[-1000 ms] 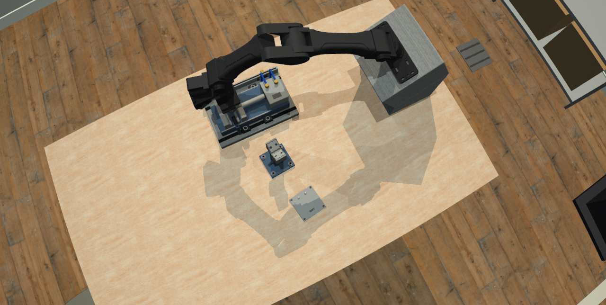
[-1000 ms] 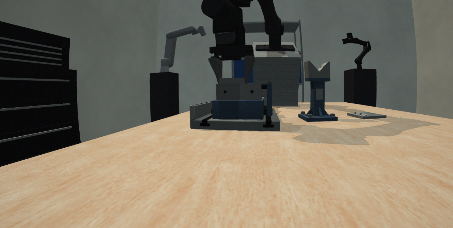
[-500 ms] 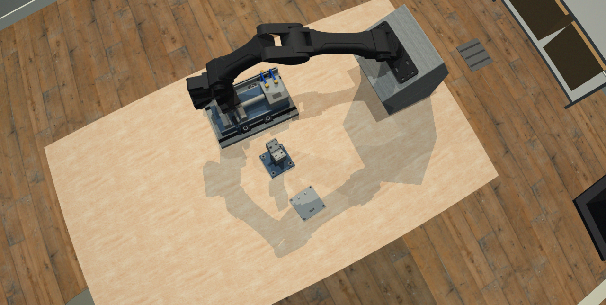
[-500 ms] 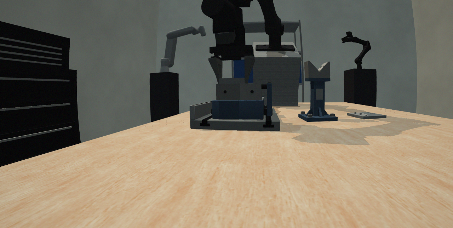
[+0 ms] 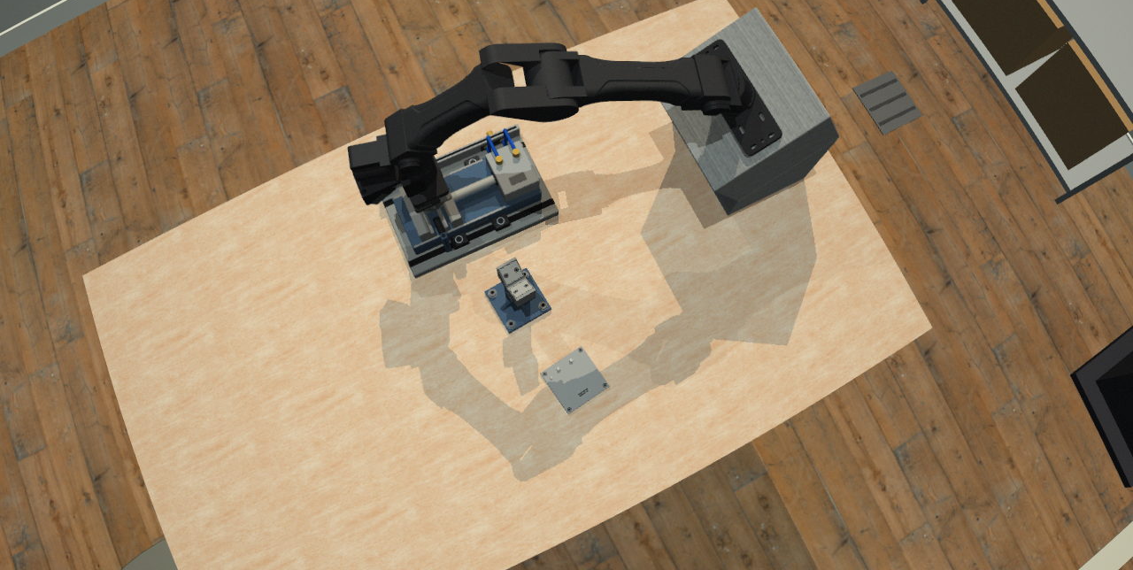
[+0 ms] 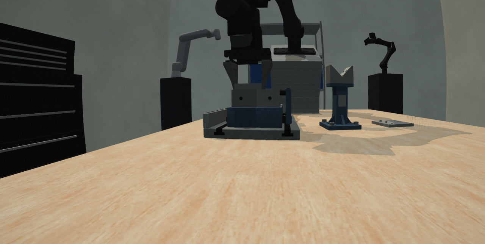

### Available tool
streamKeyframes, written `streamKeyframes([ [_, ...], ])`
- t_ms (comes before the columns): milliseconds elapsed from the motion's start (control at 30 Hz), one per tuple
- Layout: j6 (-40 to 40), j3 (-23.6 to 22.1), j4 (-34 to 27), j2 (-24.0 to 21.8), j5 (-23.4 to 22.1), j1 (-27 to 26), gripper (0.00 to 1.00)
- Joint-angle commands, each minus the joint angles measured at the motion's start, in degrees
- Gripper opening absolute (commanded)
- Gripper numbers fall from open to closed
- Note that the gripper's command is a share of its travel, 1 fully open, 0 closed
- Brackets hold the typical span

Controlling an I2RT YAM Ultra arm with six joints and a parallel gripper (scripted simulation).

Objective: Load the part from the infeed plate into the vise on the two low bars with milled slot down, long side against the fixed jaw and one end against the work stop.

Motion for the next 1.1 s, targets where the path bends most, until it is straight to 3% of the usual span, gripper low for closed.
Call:
streamKeyframes([
  [0, 0.3, 2.2, -0.9, -1.3, 0.2, 0.0, 0.00],
  [1067, 0.3, 2.7, -1.2, -0.7, 0.2, 0.0, 0.00],
])
